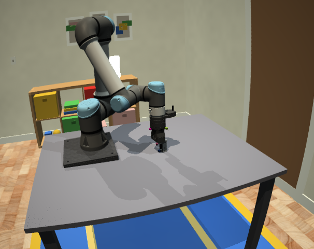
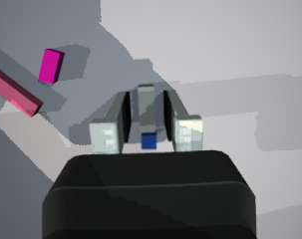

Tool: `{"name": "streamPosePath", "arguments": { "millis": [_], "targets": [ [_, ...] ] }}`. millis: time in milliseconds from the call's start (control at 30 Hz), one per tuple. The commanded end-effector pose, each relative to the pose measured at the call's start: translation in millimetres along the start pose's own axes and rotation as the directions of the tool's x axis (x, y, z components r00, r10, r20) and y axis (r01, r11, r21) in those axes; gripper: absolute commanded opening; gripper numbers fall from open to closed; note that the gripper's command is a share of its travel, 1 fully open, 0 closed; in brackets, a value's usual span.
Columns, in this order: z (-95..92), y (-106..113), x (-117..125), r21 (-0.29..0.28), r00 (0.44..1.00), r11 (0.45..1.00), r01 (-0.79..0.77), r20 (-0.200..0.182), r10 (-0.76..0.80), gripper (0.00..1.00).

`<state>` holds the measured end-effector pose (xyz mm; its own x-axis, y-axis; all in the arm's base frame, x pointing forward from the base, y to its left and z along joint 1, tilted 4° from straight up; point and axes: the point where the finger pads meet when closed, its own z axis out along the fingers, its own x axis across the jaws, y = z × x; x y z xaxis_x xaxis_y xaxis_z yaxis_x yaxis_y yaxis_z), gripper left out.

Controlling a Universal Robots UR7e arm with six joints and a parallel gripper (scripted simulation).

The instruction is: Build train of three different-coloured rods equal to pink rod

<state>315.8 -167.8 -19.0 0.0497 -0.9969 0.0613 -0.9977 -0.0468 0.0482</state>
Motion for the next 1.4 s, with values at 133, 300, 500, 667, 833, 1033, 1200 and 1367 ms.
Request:
{"name": "streamPosePath", "arguments": {
  "millis": [133, 300, 500, 667, 833, 1033, 1200, 1367],
  "targets": [
    [-0.3, 0, 0, 0.001, 1.000, 1.000, 0.000, -0.001, 0.000, 0.54],
    [-2.0, 0, 0, 0.001, 1.000, 1.000, 0.000, -0.001, 0.000, 0.54],
    [-8.6, 0, 0, 0.001, 1.000, 1.000, 0.000, -0.001, 0.000, 0.54],
    [-25.0, 0, 0, 0.001, 1.000, 1.000, 0.000, -0.001, 0.000, 0.54],
    [-48.3, 0, 0, 0.001, 1.000, 1.000, 0.000, -0.001, 0.000, 0.54],
    [-67.3, 0, 0, 0.001, 1.000, 1.000, 0.000, -0.001, 0.000, 0.54],
    [-84.2, 0, 0, 0.001, 1.000, 1.000, 0.000, -0.001, 0.000, 0.54],
    [-90.1, 0, 0, 0.001, 1.000, 1.000, 0.000, -0.001, 0.000, 0.54]
  ]
}}
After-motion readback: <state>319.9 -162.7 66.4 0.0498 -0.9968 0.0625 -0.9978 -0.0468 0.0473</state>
